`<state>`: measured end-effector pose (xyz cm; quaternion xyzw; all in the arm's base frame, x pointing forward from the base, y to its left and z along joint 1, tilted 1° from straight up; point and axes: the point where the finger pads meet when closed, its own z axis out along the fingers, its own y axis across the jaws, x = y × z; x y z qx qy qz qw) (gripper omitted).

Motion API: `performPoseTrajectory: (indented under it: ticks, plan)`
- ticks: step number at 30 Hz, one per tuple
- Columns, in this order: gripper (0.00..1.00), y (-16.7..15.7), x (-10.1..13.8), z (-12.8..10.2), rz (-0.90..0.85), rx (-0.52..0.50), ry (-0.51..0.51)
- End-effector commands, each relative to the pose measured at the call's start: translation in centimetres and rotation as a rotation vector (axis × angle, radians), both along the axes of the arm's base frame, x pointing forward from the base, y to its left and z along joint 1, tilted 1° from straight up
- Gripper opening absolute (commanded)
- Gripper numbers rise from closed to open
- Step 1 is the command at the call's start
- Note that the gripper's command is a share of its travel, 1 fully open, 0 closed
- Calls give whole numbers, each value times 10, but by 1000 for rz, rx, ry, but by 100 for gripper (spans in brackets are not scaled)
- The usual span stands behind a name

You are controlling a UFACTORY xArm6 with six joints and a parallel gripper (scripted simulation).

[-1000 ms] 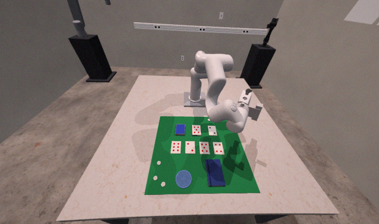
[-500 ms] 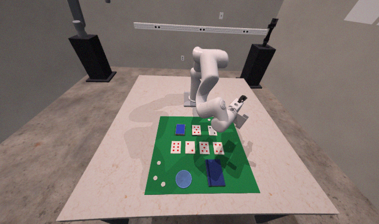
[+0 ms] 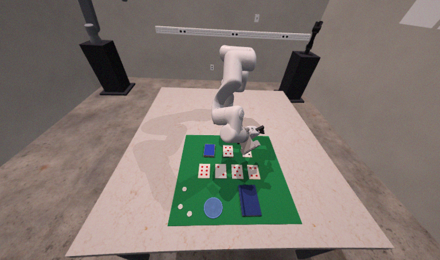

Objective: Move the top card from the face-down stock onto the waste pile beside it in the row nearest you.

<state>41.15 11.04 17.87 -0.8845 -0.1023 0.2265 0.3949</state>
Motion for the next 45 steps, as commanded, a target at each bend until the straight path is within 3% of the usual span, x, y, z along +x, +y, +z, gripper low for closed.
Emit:
performPoseTrajectory:
  ticks: [1,3,5,7,8,10,13,15,18,20,22,28,45]
  plan:
    - [100,-33,0,-24,-74,-135,-53]
    - [100,-33,0,-24,-74,-135,-53]
    - [100,-82,-5,-50,-141,-303,-110]
    - [100,-82,-5,-50,-141,-303,-110]
    - [100,-107,-9,-60,-169,-381,-141]
    - [100,-107,-9,-60,-169,-381,-141]
    - [100,-151,-17,-75,-213,-520,-207]
    - [100,-151,-17,-75,-213,-520,-207]
    - [100,-187,-25,-84,-244,-634,-272]
    - [100,-187,-25,-84,-244,-634,-272]
    - [100,-214,-32,-88,-263,-720,-332]
    - [100,-243,-41,-91,-281,-819,-418]
    - [100,-252,-44,-91,-286,-850,-450]
